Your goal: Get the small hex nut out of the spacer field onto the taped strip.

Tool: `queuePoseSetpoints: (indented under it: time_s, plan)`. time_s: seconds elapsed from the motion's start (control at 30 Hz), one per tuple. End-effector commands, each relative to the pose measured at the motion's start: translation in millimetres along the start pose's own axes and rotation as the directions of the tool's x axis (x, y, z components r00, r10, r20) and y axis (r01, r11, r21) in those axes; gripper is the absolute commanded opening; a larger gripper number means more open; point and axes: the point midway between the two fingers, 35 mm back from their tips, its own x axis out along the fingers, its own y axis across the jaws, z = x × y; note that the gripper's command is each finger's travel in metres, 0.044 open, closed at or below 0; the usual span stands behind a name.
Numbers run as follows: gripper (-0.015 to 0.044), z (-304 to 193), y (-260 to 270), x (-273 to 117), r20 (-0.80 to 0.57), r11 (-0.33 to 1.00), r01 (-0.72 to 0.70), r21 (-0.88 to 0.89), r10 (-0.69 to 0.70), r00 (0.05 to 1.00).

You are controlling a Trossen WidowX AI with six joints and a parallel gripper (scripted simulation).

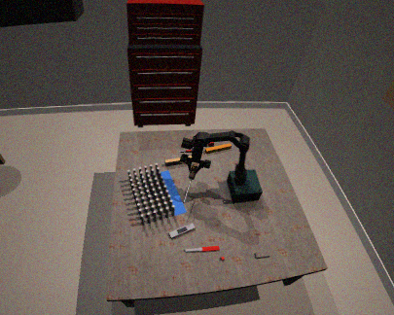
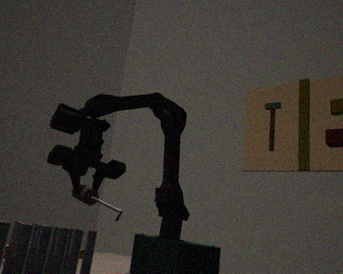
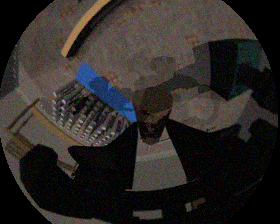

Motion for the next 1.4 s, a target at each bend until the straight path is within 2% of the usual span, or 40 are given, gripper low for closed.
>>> queuePoseSetpoints:
  time_s: [0.0,0.4,0.83,1.13,1.37]
  plan:
    - [0.0,10.4,-0.2,-4.7,-0.032,0.991,-0.019,0.133,0.023,0.999]
    - [0.0,43.9,-3.6,-17.9,-0.104,0.863,-0.032,0.504,0.097,0.99]
    - [0.0,78.1,-11.6,-32.7,-0.165,0.585,0.017,0.811,0.201,0.966]
    - [0.0,83.6,-11.7,-30.6,-0.171,0.548,0.027,0.836,0.214,0.962]
    - [0.0,102.8,-4.9,13.4,-0.171,0.548,0.027,0.836,0.215,0.962]
